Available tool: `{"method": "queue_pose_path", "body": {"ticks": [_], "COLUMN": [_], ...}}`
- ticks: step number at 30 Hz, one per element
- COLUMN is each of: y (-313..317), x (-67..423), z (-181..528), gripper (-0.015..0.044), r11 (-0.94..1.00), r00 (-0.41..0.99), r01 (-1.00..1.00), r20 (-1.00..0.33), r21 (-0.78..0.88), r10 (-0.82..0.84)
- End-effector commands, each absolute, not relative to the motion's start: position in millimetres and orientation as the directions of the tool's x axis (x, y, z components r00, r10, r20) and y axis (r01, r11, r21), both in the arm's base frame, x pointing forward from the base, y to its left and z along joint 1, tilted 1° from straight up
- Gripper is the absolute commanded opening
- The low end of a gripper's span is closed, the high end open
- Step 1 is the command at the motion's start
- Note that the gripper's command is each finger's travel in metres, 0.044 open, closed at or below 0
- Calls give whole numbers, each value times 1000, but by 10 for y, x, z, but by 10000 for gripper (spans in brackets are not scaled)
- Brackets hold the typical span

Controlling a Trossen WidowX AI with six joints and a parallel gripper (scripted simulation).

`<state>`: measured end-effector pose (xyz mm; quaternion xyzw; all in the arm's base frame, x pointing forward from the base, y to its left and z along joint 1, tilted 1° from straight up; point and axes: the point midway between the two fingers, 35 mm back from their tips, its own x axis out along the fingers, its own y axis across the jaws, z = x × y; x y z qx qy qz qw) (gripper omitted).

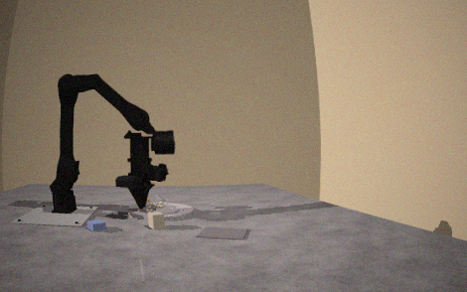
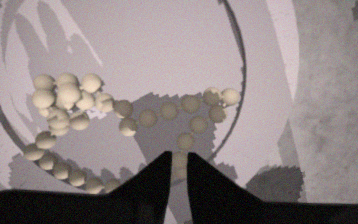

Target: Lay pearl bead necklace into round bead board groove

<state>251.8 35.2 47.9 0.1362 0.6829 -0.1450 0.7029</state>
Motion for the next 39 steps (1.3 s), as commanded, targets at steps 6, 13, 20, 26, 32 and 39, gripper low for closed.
{"method": "queue_pose_path", "body": {"ticks": [6, 13, 20, 26, 32, 39], "y": [350, 260, 256, 255, 260, 259], "x": [2514, 2459, 2457, 2458, 2463, 2462], "z": [540, 540, 519, 454, 491, 495], "gripper": [0, 0, 0, 0, 157, 341], "r11": [922, 922, 922, 922, 921, 921], "r00": [21, 20, 20, 20, 23, 23], "r01": [387, 387, 387, 387, 390, 389], "r20": [-1000, -1000, -1000, -1000, -1000, -1000], "r21": [-10, -11, -11, -11, -8, -9], "r10": [-19, -20, -20, -20, -19, -19]}}
